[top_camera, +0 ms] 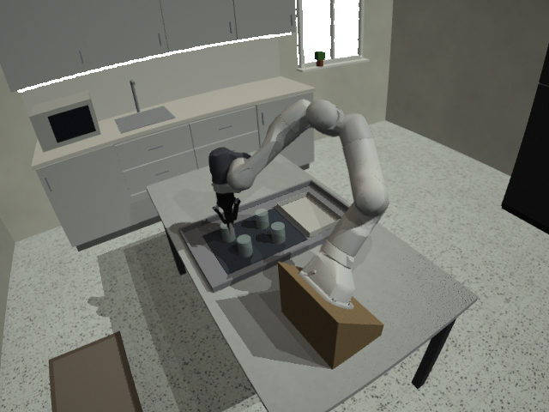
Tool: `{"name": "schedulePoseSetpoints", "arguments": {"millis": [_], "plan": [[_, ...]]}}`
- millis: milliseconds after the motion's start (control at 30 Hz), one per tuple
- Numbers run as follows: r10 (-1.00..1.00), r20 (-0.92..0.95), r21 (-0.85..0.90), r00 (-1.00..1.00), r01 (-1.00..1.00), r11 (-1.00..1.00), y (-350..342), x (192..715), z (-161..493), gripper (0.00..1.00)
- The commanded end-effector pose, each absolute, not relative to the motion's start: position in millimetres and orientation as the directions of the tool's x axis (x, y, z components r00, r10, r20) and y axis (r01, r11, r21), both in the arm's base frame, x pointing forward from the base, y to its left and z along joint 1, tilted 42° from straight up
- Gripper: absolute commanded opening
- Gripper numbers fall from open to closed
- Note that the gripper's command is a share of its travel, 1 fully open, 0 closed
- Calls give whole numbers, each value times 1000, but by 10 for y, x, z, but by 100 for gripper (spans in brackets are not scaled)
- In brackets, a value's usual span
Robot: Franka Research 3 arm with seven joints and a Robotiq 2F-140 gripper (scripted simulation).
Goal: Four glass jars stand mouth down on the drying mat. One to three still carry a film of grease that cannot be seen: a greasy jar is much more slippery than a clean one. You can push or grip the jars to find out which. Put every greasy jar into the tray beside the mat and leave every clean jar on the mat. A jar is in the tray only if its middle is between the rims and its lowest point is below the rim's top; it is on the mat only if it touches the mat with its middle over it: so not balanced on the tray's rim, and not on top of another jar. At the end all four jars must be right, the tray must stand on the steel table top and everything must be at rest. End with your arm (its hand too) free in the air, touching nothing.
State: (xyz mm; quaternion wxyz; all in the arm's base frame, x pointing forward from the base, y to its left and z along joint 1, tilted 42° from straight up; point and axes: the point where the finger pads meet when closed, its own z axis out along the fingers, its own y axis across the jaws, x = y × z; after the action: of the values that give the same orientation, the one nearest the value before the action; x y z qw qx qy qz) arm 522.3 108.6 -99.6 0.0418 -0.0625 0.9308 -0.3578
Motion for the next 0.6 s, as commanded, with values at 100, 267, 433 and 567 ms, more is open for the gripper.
{"name": "schedulePoseSetpoints", "arguments": {"millis": [100,267,433,567], "plan": [[-146,-28,-672,-989,-89,735,1080,5229,-997,0],[-146,-28,-672,-989,-89,735,1081,5236,-997,0],[-146,-28,-672,-989,-89,735,1081,5240,-997,0],[-146,-28,-672,-989,-89,735,1082,5245,-997,0]]}}
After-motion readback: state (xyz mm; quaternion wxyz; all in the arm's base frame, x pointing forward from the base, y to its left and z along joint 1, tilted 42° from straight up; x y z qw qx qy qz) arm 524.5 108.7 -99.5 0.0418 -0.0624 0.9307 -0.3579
